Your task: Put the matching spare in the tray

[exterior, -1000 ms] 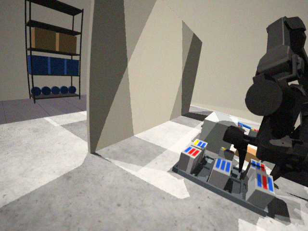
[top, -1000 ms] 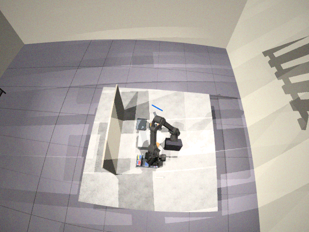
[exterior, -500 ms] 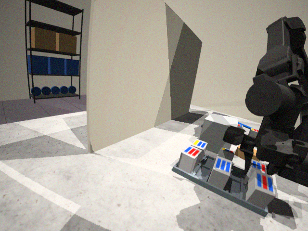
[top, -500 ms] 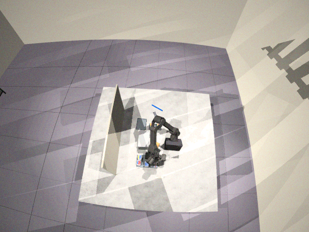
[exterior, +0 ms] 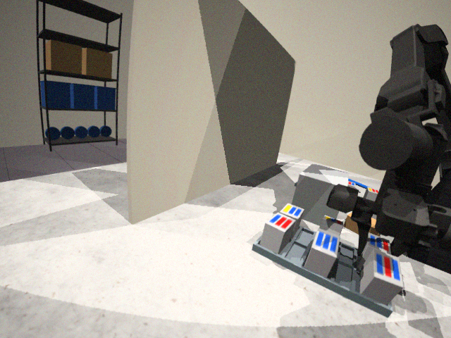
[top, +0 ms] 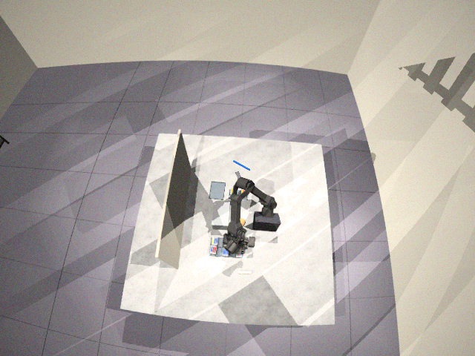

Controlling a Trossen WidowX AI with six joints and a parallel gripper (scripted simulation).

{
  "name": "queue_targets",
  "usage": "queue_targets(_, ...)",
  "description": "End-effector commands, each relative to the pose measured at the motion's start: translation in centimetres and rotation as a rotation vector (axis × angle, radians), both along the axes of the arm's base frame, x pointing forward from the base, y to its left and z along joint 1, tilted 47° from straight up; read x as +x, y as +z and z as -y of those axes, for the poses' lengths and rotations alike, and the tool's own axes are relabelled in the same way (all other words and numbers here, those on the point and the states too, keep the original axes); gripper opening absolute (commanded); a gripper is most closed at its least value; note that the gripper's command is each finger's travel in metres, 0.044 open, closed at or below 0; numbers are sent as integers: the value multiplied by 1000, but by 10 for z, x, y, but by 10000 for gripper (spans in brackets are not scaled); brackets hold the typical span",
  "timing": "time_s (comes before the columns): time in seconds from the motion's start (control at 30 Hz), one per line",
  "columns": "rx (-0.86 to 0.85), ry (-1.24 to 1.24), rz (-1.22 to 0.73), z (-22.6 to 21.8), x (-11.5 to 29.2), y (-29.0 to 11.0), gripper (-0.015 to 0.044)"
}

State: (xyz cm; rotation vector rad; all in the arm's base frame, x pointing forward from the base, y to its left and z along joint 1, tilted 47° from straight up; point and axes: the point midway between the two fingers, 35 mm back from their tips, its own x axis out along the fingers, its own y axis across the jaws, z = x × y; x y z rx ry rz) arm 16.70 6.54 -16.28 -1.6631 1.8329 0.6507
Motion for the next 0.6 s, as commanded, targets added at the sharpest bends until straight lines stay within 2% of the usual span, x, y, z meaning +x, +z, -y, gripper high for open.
queue_targets(0.0, 2, 0, 0, -9, 2, 7, 0)
queue_targets(0.3, 2, 6, -3, -56, 4, 54, 0)
queue_targets(0.57, 1, 12, -6, -57, 4, 55, 0)
